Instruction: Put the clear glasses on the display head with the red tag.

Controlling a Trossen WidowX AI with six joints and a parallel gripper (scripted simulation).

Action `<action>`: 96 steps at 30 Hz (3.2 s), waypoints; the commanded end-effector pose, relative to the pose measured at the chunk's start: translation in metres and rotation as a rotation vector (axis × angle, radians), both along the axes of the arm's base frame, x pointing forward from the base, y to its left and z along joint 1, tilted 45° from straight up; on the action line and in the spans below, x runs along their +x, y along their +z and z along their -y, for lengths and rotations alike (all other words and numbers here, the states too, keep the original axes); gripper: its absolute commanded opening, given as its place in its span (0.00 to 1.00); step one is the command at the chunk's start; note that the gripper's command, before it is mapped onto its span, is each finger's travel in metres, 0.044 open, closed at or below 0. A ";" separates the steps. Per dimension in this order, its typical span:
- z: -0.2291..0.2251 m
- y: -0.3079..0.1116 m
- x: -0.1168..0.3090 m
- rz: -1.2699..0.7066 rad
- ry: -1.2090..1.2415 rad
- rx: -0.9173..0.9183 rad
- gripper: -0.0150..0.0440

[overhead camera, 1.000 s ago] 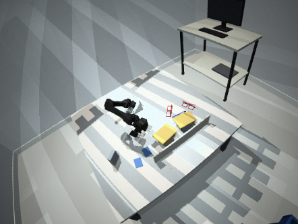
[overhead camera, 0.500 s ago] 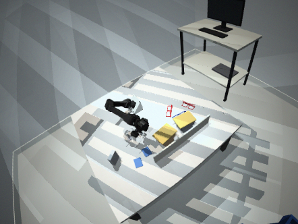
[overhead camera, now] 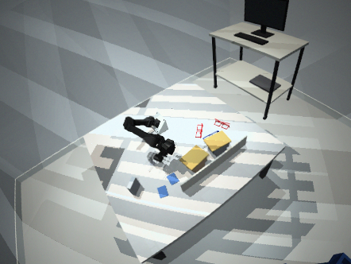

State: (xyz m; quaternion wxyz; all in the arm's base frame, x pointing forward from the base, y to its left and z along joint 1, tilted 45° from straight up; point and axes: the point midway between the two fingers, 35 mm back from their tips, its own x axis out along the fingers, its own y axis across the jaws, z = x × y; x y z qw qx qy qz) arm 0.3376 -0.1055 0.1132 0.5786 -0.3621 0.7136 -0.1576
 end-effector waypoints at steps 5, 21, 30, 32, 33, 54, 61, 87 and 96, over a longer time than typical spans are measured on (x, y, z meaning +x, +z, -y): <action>0.000 0.001 -0.004 0.002 -0.002 0.004 0.25; -0.035 0.039 -0.006 0.001 -0.002 0.007 0.25; -0.039 0.050 -0.010 -0.020 0.029 0.026 0.25; -0.038 0.055 -0.014 -0.041 0.063 0.046 0.25; -0.037 0.057 -0.016 -0.052 0.083 0.057 0.25; -0.027 0.108 -0.068 -0.240 0.573 0.217 0.25; -0.027 0.122 -0.086 -0.286 0.758 0.228 0.25; -0.037 0.159 -0.156 -0.453 1.462 0.021 0.25; -0.045 0.167 -0.179 -0.534 1.681 -0.147 0.25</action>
